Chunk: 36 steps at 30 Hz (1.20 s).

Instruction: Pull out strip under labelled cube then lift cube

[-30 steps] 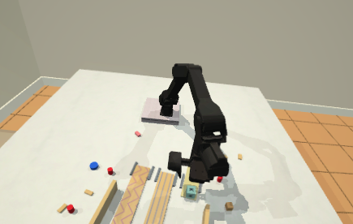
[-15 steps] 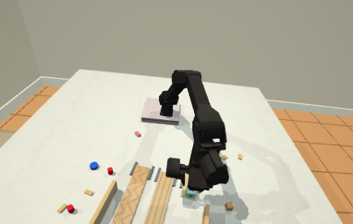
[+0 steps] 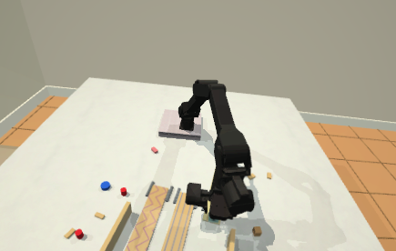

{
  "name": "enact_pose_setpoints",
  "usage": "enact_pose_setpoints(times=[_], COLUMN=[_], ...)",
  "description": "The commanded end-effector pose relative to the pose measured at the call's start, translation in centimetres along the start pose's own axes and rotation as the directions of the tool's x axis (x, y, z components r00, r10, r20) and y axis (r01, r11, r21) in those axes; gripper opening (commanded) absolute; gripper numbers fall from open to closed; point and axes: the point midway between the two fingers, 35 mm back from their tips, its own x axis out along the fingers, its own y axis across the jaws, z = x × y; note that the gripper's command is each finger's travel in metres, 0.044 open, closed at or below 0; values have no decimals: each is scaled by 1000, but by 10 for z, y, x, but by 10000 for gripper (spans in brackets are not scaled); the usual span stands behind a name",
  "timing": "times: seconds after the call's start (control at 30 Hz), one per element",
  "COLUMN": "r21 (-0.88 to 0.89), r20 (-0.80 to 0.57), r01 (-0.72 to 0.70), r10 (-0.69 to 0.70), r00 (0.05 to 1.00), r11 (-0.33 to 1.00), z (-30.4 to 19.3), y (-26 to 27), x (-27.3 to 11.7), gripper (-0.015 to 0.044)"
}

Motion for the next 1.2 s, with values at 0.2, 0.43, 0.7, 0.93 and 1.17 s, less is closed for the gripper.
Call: enact_pose_setpoints(times=[0.2,0.43,0.7,0.93,1.17], r21=[-5,-5,0,0,-1], r20=[-11,-11,-6,-6,-7], r01=[2,2,2,2,2], r10=[-2,-2,-2,-2,-2], r00=[1000,1000,1000,1000,1000], r11=[1000,1000,1000,1000,1000], z=[-3,-4,-2,-2,-13], y=[-1,-1,-1,-1,-4], x=[20,26,23,23,13], gripper=[250,250,171,105,0])
